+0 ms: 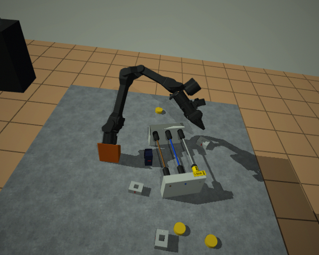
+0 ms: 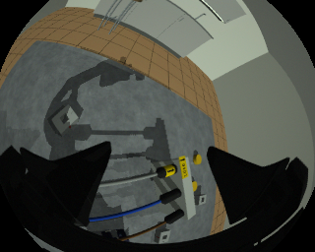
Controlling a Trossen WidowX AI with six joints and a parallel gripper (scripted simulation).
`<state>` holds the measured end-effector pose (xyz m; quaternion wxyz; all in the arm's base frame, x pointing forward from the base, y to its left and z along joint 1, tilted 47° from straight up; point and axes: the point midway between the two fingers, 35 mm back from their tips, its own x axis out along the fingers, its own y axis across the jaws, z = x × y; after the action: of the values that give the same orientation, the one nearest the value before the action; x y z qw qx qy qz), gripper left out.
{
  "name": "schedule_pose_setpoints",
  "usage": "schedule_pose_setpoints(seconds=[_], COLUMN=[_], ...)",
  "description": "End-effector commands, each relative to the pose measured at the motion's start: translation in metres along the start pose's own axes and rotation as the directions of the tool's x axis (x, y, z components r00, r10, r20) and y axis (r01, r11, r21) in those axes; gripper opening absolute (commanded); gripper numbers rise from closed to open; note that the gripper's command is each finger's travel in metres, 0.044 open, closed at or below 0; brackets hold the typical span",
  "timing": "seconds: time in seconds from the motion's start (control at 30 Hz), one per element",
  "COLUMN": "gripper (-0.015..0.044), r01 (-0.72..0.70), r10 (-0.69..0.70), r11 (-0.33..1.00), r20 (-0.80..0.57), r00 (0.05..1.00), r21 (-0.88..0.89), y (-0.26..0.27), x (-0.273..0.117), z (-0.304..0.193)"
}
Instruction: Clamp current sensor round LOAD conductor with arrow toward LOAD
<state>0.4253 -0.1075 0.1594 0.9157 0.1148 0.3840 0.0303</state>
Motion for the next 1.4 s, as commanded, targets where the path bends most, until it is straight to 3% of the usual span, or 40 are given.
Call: schedule_pose_setpoints(seconds=[0.0,0.2,0.4,1.2,1.37], gripper=[0.0440,0.0440,0.0440,0.0440,0.0440], r01=[-0.048,-0.126,-0.173,-0.174,-0.214], r10=[0.061,0.224,0.395,0.400,0.428], r11=[0.993,0.933,0.806,0.801,0.835], r20=[-0.122,-0.268,-0.296,-0.295,-0.355], r00=[0.991,0.937,0.870,0.868,0.831], r21=[0.105,0.338,0.566,0.573,0.507], y=[-0.032,-0.085,-0.127,-0.129,-0.098], x=[0.024,0.059,0.081,0.081,0.056], z=[-0.018,-0.059,-0.102,-0.103,-0.125])
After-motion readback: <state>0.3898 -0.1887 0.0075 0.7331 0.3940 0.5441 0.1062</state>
